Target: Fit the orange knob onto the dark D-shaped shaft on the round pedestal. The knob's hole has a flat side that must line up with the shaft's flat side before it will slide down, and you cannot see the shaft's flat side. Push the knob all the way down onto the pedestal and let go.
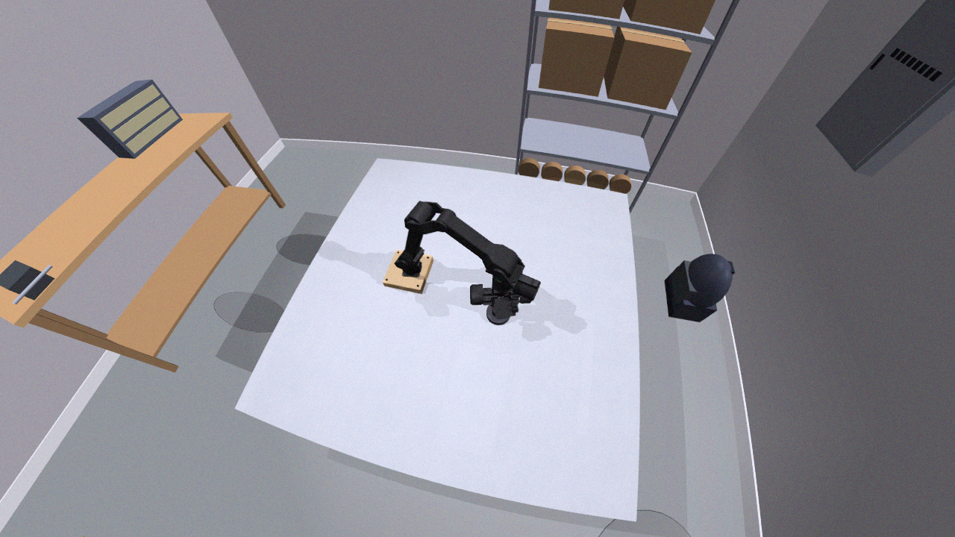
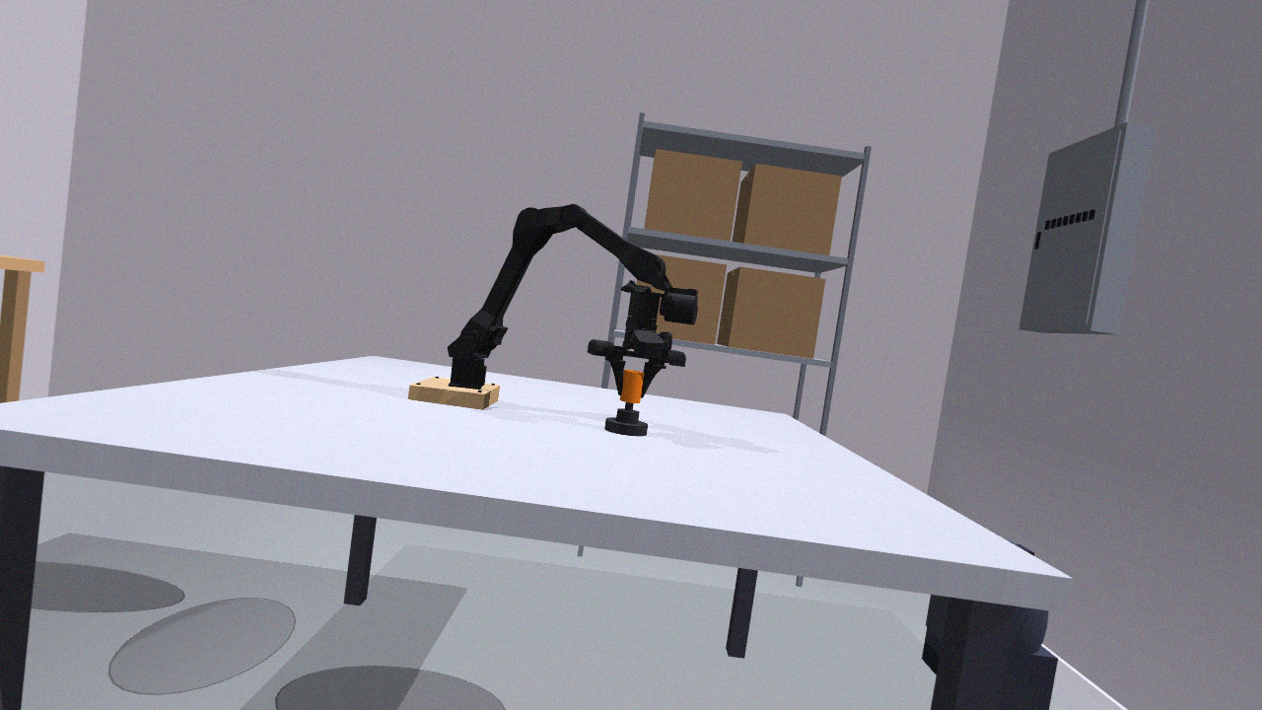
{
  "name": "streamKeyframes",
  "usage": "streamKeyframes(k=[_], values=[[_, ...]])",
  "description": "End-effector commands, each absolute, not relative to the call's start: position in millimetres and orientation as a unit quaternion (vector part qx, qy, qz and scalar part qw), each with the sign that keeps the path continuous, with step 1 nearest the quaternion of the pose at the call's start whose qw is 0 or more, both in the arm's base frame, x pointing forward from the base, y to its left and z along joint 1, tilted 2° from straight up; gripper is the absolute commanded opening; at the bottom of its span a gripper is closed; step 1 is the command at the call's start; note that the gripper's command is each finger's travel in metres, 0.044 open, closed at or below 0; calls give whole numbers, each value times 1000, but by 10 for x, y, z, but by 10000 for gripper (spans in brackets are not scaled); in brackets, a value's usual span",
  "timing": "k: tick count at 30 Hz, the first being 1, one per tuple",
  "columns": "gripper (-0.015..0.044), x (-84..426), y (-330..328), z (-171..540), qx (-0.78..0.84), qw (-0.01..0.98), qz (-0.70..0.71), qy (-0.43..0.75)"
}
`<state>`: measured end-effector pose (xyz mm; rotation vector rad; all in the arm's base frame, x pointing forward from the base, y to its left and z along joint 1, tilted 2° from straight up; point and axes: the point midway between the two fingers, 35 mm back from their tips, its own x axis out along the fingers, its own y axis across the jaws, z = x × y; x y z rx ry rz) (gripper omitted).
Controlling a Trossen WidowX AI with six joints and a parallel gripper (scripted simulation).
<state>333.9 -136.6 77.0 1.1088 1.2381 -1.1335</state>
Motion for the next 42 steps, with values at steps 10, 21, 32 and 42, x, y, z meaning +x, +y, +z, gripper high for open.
streamKeyframes(k=[10,21,32,42], values=[[0,3342,-1378,763,466,535,-480,516],[0,3342,-1375,802,466,535,-480,516],[0,3341,-1376,793,520,483,-531,463],[0,3340,-1377,768,520,483,-531,463]])
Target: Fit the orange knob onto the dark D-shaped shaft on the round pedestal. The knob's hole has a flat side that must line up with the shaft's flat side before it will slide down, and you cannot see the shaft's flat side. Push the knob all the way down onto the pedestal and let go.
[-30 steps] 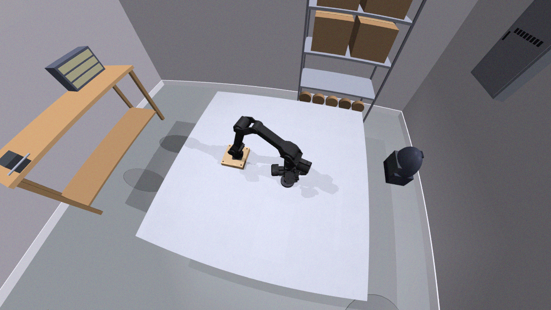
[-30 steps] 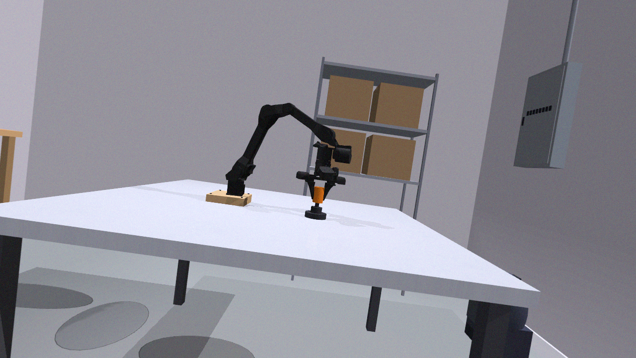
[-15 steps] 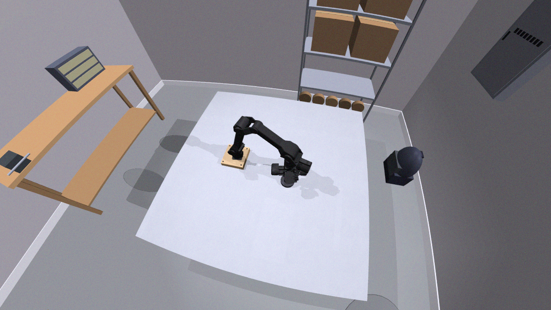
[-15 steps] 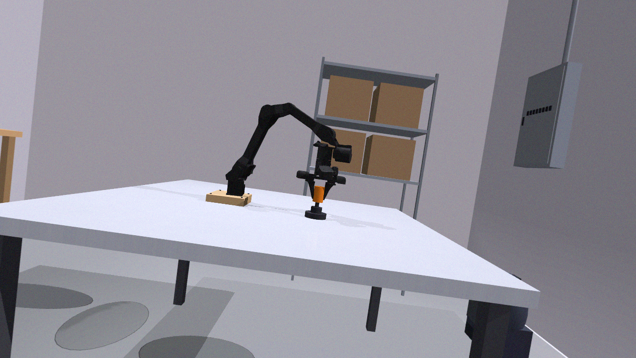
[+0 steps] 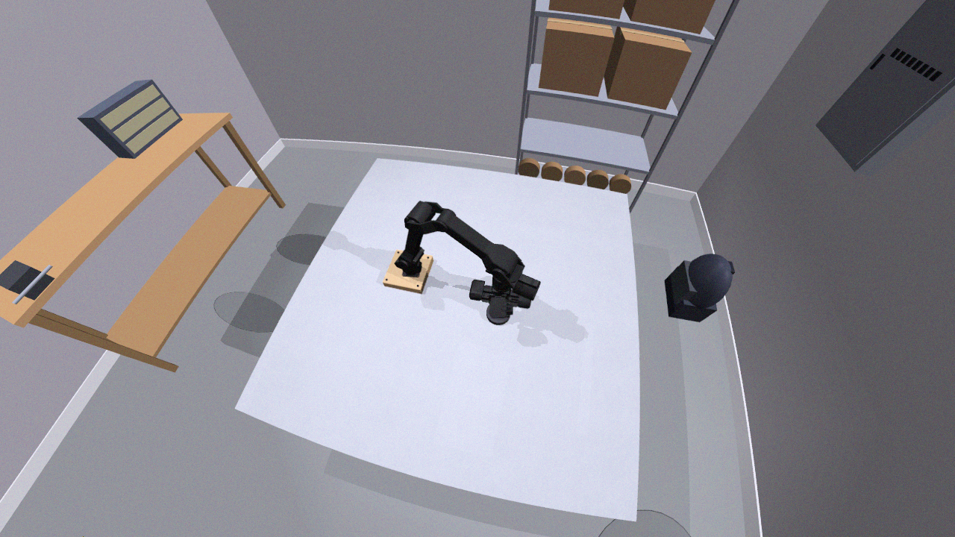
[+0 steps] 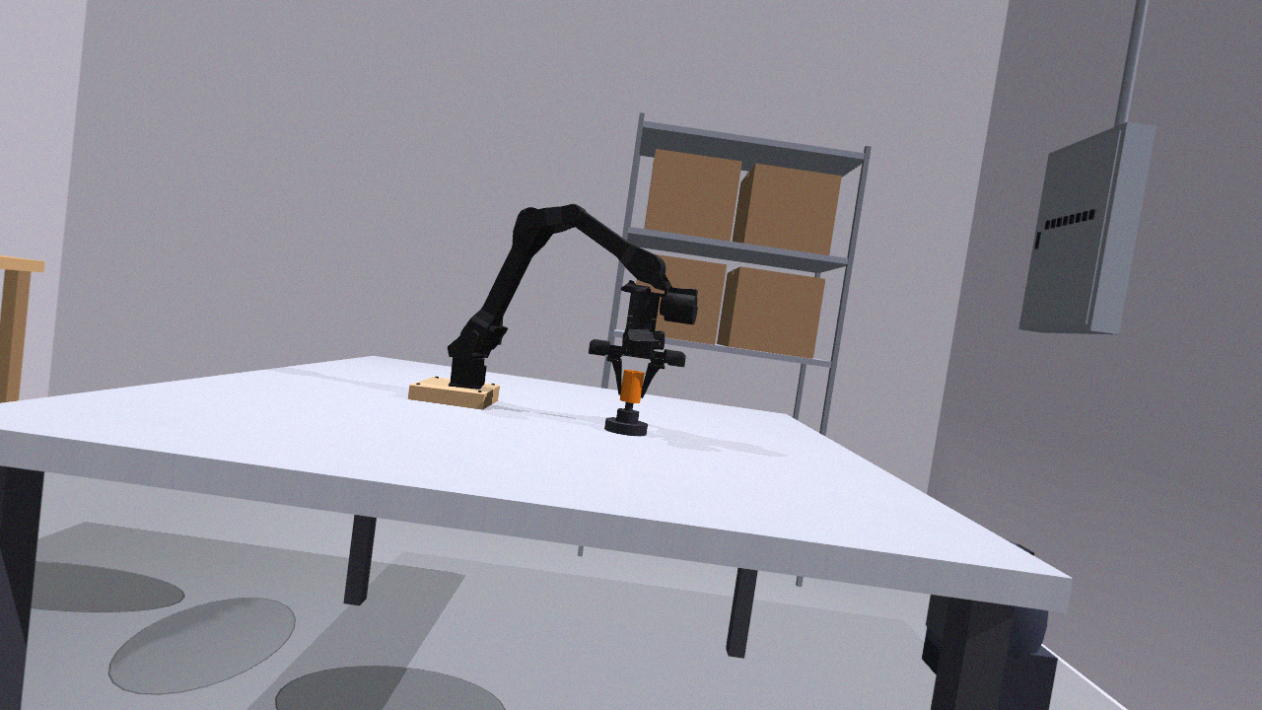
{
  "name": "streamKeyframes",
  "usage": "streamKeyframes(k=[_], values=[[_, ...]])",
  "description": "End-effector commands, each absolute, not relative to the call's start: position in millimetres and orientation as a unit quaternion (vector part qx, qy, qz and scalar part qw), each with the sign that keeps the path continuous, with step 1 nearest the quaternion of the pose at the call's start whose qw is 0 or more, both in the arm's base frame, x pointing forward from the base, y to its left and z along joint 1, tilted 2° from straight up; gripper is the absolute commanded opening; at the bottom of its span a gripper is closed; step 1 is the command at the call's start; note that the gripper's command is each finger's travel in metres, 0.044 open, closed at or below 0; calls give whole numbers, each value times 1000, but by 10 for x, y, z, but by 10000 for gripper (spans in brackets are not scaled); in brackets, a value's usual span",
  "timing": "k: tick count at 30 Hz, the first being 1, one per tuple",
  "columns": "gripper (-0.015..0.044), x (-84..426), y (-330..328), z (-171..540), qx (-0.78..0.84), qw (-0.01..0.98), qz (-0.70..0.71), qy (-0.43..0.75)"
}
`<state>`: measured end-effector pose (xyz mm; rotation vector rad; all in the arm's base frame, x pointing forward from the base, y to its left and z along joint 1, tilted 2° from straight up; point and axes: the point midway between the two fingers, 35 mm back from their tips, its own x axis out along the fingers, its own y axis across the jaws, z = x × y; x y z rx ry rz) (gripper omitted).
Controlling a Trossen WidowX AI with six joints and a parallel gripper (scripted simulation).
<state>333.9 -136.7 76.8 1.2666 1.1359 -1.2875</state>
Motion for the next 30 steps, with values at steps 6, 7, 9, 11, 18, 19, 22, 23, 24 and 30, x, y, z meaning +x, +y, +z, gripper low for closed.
streamKeyframes(k=[6,7,9,11,18,19,22,23,24,30], values=[[0,3343,-1378,762,520,483,-531,463],[0,3343,-1378,762,520,483,-531,463],[0,3344,-1379,758,520,483,-531,463],[0,3344,-1379,758,520,483,-531,463],[0,3344,-1377,803,520,483,-531,463],[0,3344,-1377,808,520,483,-531,463],[0,3345,-1377,812,526,477,-537,456],[0,3345,-1378,811,532,469,-543,449],[0,3346,-1377,811,540,460,-550,440],[0,3337,-1373,788,567,426,-577,405]])
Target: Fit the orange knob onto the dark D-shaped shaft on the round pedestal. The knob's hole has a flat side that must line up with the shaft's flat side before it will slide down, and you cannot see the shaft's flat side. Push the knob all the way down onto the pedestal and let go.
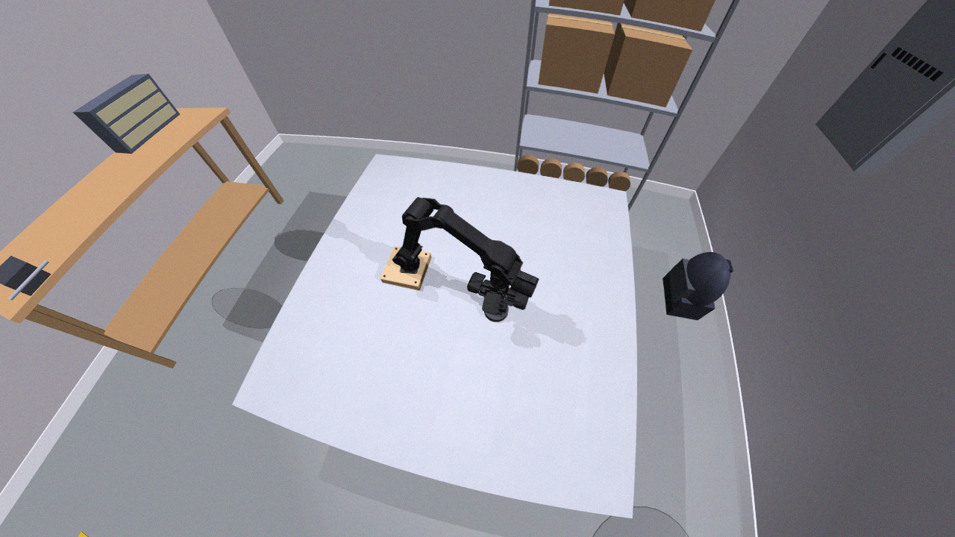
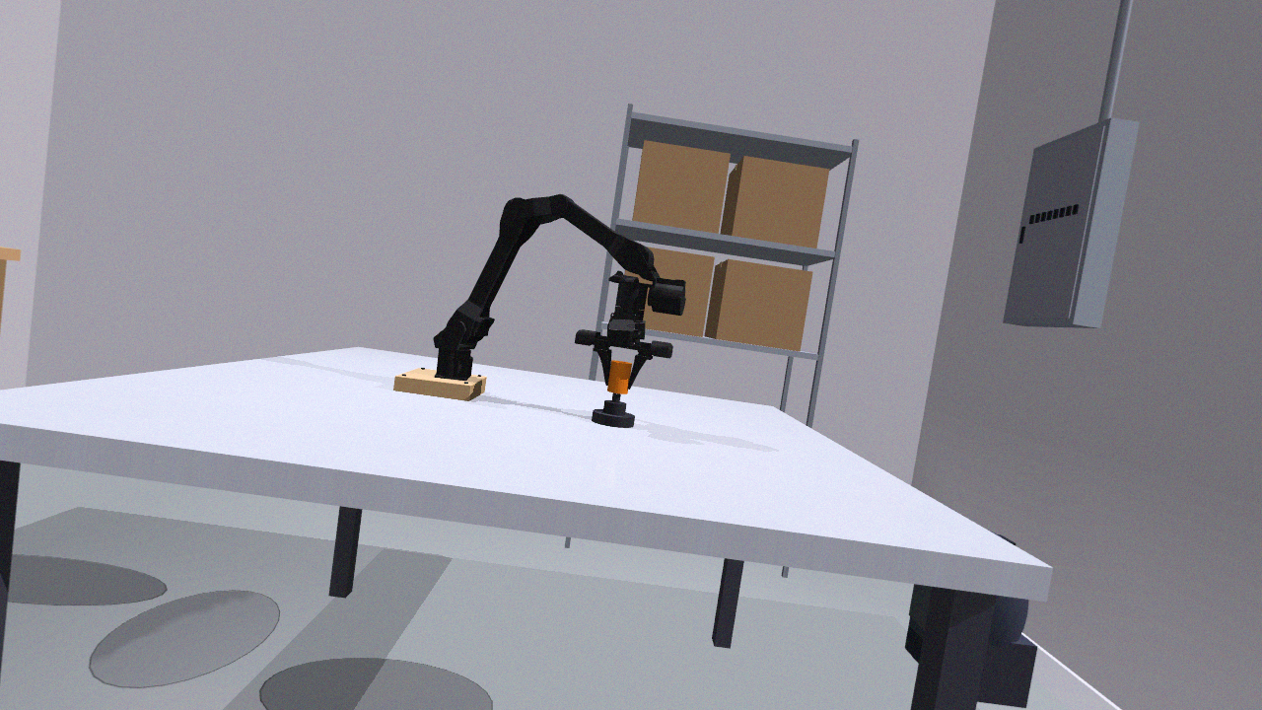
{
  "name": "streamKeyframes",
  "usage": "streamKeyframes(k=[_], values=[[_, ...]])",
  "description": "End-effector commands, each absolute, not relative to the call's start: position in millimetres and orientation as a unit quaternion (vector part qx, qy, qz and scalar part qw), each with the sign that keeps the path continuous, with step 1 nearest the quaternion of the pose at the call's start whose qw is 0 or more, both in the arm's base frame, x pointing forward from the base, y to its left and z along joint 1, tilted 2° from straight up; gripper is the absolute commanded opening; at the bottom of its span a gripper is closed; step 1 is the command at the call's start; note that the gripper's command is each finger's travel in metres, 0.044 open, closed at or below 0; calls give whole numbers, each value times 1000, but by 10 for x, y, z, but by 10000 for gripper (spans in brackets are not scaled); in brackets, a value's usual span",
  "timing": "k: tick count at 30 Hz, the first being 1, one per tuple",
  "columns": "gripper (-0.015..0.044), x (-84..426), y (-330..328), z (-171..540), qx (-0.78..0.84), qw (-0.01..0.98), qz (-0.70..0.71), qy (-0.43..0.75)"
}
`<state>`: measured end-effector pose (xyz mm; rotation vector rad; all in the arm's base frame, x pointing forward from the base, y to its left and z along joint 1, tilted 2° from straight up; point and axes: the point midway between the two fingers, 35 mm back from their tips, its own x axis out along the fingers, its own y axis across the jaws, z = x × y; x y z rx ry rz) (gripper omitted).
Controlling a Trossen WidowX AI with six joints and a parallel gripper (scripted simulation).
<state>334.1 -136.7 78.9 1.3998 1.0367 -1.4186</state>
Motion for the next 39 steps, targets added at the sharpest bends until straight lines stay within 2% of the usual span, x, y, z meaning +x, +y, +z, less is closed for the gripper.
streamKeyframes(k=[1,27,34,39], values=[[0,3338,-1374,777,567,426,-577,405],[0,3343,-1377,813,567,426,-576,405],[0,3345,-1376,803,607,368,-614,346],[0,3338,-1374,776,609,365,-616,343]])
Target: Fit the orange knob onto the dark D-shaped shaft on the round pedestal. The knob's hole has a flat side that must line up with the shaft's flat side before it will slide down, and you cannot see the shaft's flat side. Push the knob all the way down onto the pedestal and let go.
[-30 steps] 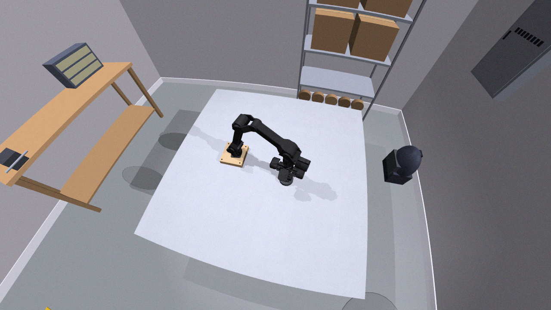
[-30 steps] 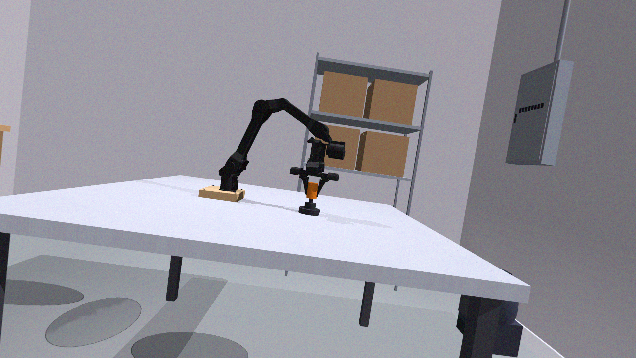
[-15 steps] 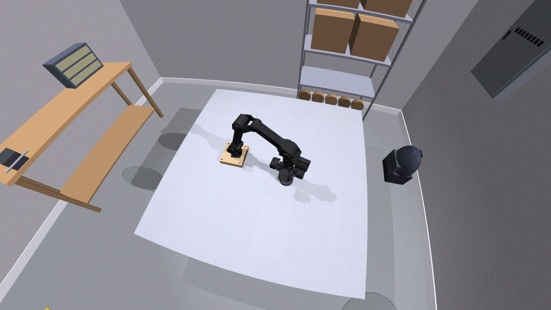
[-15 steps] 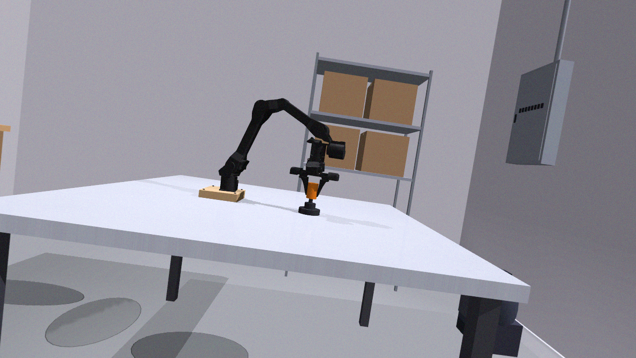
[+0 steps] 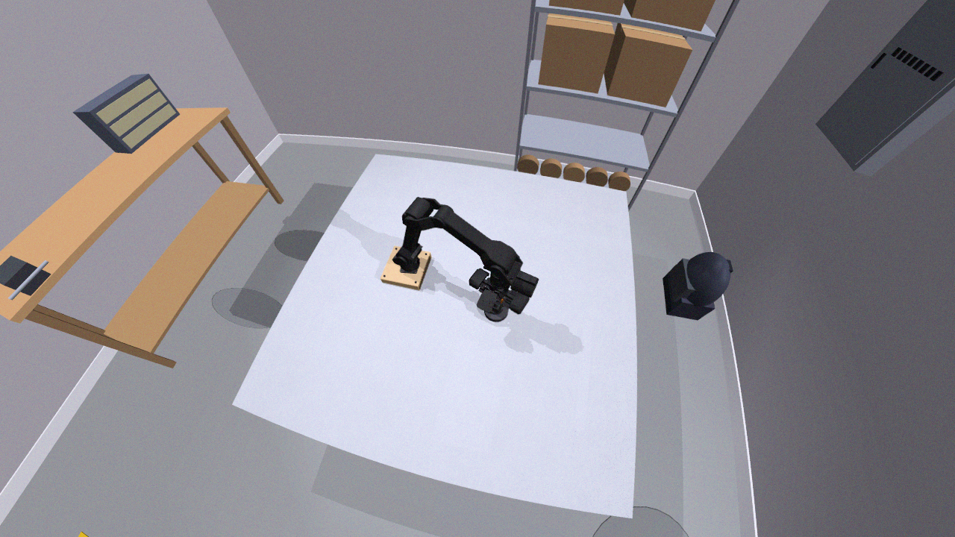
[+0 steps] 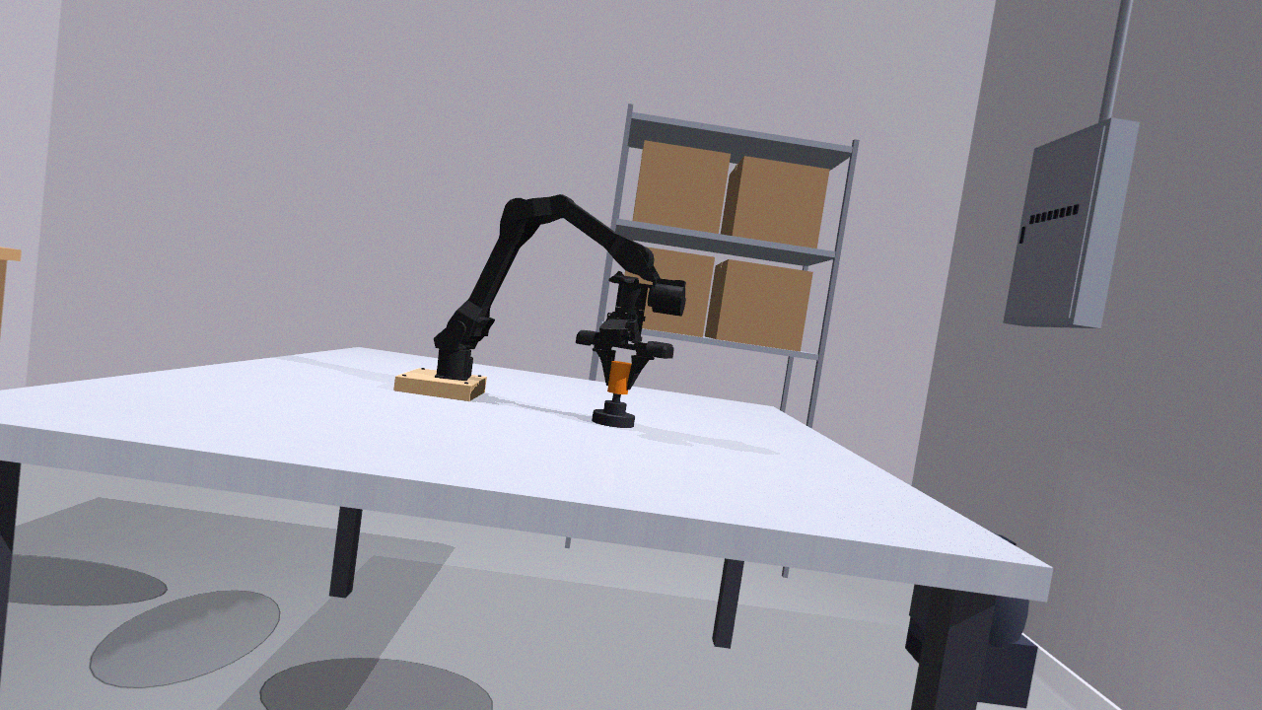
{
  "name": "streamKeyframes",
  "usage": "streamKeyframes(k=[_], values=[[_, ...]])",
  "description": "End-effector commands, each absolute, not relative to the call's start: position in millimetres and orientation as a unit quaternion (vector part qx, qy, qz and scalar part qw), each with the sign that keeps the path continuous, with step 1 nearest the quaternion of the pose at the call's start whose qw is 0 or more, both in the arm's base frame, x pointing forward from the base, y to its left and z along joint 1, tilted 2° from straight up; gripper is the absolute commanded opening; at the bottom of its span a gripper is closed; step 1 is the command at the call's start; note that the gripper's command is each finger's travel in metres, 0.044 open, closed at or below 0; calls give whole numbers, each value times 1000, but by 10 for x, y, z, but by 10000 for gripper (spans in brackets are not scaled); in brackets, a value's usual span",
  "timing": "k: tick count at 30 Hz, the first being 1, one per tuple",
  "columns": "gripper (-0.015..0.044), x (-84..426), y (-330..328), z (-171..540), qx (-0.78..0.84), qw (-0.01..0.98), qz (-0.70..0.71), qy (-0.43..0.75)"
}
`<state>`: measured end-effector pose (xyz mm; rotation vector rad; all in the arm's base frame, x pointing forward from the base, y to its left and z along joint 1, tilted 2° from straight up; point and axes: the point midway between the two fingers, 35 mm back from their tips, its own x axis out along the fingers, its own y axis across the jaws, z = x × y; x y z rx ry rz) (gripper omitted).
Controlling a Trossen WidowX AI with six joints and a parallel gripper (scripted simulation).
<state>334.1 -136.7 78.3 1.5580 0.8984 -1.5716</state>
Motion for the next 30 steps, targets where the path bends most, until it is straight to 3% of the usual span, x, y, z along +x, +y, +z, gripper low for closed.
streamKeyframes(k=[1,30], values=[[0,3338,-1374,771,609,365,-616,343],[0,3343,-1377,814,613,357,-620,335]])
